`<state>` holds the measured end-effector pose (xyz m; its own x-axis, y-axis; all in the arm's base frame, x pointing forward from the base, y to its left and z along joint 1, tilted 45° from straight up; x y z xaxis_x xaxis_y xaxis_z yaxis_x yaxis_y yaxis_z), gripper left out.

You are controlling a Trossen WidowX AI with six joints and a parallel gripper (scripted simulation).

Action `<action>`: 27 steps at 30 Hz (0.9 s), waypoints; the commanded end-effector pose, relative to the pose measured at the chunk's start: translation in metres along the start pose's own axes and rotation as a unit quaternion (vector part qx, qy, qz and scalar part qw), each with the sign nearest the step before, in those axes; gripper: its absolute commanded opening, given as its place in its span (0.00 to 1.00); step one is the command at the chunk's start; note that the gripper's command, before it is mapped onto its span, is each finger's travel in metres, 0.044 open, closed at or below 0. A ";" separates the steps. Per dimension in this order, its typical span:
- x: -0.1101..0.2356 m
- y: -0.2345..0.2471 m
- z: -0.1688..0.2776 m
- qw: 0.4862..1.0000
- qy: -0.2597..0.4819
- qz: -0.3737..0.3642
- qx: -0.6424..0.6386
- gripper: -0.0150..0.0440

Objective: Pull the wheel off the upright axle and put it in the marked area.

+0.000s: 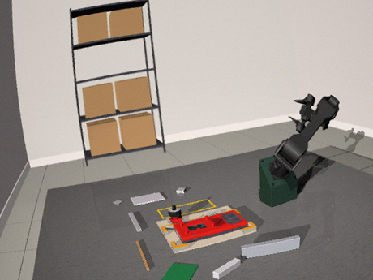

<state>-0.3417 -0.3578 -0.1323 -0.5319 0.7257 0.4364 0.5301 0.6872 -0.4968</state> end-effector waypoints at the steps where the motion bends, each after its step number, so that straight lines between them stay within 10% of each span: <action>1: -0.001 0.000 0.000 1.000 0.000 -0.001 -0.001 0.89; 4: -0.013 0.001 -0.007 1.000 -0.004 -0.017 -0.015 0.76; 27: -0.200 0.041 -0.201 0.950 -0.012 -0.288 -0.119 0.76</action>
<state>-0.1192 -0.4651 -0.0955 -0.7752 0.3072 0.5520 0.3182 0.9447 -0.0790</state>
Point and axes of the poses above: the point midway between the two fingers, 35 mm back from their tips, its own x axis back along the fingers, its own y axis across the jaws, z = x × y, the point moved 6 cm from there along x, back along the fingers, and after that the axes turned 11 degrees about -x, right-handed, at the moved point
